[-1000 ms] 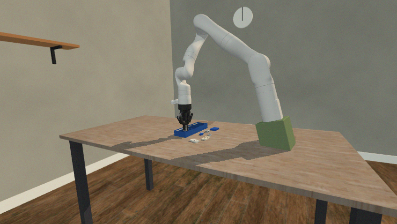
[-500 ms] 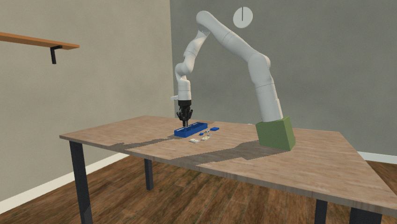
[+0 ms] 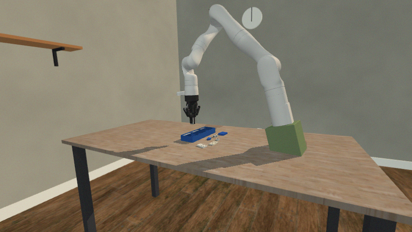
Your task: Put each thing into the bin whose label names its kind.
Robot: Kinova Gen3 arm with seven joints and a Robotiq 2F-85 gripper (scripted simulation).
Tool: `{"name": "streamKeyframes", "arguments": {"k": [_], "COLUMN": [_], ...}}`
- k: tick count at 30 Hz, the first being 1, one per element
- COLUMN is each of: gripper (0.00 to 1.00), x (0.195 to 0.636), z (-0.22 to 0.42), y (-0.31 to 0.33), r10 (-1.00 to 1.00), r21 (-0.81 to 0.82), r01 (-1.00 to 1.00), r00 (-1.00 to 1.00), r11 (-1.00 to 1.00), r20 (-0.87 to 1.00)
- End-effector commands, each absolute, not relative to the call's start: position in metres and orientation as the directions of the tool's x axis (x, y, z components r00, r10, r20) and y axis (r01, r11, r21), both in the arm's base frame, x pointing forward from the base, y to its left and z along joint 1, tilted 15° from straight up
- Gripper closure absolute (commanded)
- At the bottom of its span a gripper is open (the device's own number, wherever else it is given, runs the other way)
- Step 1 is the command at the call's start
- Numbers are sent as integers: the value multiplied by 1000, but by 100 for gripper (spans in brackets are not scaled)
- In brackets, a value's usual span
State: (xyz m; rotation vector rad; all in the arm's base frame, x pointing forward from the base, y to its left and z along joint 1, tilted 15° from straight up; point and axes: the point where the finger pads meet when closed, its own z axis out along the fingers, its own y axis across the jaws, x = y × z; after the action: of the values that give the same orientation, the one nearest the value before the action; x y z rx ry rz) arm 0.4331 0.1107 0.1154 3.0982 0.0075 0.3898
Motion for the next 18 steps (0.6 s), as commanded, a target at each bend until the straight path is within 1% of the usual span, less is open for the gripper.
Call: {"name": "streamKeyframes", "arguments": {"k": [1,11,18], "gripper": [91,91,91], "x": [436,414,414], "z": [142,219,219], "y": [103,106,104], "r10": [-1,0,-3], "r21": [25,24,25], "r01": [-8,-6,-10], "r00": [965,965,965], "r11": [-1000,-1000,-1000], "r20": [264,263,263]}}
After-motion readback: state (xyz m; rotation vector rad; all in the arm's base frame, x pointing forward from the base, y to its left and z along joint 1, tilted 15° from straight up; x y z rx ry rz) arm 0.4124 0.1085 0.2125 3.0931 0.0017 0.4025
